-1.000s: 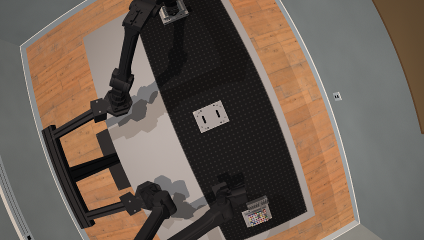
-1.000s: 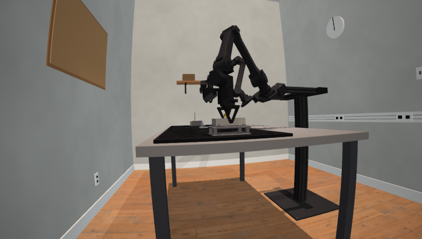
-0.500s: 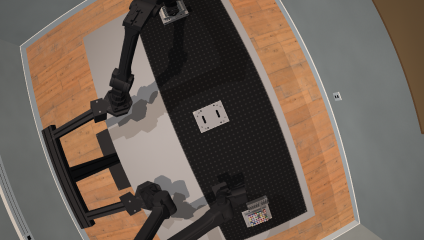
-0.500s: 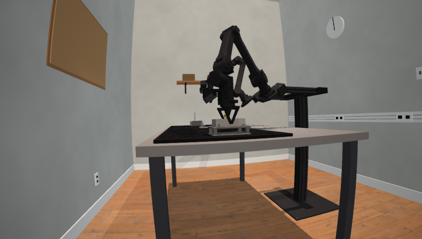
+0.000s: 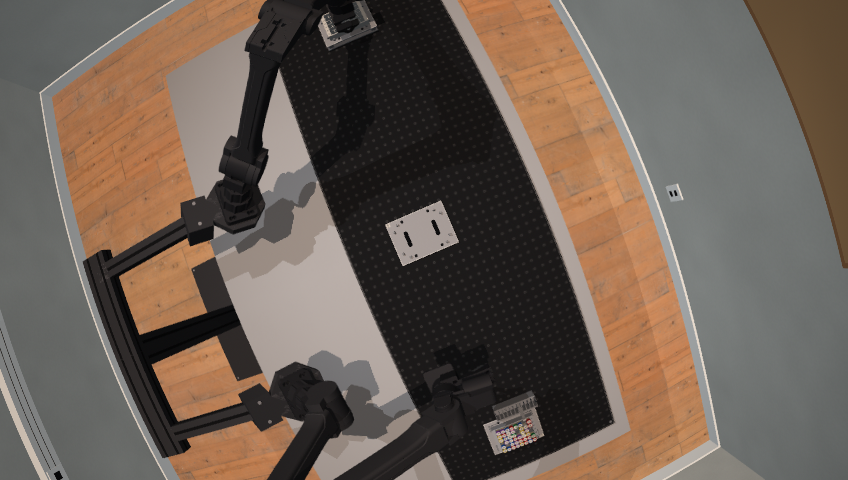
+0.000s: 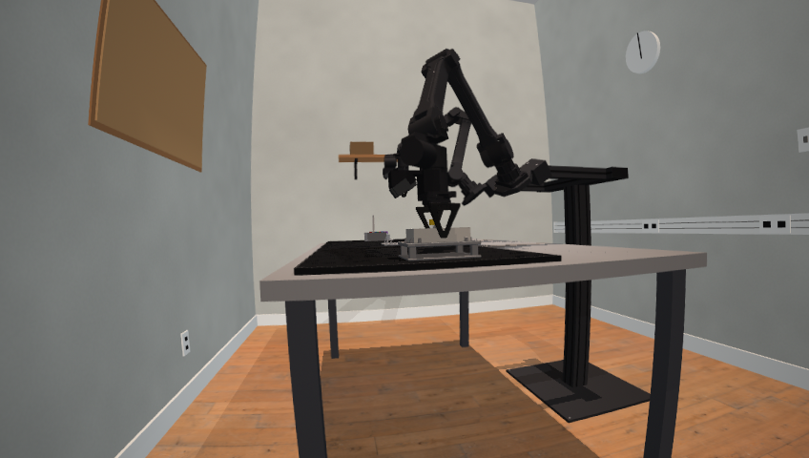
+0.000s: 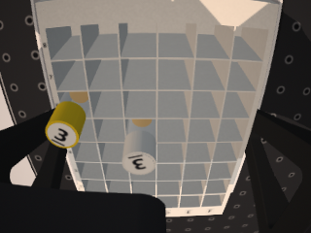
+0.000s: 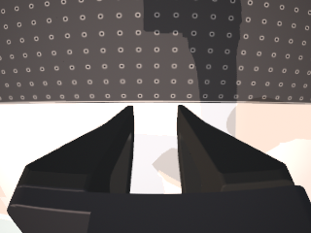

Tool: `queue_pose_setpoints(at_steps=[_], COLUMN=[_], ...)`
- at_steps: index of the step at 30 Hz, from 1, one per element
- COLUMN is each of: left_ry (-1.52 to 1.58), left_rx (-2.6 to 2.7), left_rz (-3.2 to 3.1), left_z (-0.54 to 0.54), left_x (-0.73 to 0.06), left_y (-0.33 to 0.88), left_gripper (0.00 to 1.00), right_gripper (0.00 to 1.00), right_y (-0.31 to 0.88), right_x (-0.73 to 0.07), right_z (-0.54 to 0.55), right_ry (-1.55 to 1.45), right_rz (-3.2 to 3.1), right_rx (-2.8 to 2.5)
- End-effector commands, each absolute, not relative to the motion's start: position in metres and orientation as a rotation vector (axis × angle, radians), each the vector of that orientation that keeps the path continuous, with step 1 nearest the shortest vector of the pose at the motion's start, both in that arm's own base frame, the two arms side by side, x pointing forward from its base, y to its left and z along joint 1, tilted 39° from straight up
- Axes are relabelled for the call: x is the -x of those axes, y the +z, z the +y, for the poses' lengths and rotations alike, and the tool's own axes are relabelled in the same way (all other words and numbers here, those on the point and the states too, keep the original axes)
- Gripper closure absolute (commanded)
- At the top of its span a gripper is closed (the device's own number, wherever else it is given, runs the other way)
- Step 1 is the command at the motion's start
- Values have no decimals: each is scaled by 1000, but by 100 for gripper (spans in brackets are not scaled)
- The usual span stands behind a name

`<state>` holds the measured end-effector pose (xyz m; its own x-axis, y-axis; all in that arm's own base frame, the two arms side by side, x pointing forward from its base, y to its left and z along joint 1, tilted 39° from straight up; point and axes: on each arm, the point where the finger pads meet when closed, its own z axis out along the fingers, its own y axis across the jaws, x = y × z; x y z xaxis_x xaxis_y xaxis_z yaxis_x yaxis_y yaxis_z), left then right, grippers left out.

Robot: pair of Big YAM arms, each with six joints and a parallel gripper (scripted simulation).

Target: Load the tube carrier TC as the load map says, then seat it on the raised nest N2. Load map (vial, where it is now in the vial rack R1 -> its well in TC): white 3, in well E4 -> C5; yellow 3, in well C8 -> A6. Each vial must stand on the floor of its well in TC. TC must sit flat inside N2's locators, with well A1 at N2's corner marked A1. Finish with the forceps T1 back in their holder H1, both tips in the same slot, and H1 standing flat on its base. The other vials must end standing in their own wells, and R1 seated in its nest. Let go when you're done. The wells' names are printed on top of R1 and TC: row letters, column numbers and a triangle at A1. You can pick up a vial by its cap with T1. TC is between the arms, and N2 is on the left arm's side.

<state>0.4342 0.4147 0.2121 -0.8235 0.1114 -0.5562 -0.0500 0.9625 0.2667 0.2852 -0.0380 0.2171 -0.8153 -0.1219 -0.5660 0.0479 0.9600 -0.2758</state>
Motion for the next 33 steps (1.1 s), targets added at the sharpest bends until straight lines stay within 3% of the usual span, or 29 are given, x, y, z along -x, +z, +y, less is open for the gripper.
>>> queue_pose_setpoints(at_steps=[1, 33], left_ry=[405, 431], left_rx=[-48, -53], left_rz=[2466, 2457], left_z=[423, 421], left_x=[-448, -424], left_y=[238, 270], left_gripper=[0, 0], right_gripper=[76, 76], right_y=[230, 230], right_x=[-289, -289], right_z=[-38, -38], right_ry=[-366, -366], right_rz=[2477, 2477], right_rx=[36, 36])
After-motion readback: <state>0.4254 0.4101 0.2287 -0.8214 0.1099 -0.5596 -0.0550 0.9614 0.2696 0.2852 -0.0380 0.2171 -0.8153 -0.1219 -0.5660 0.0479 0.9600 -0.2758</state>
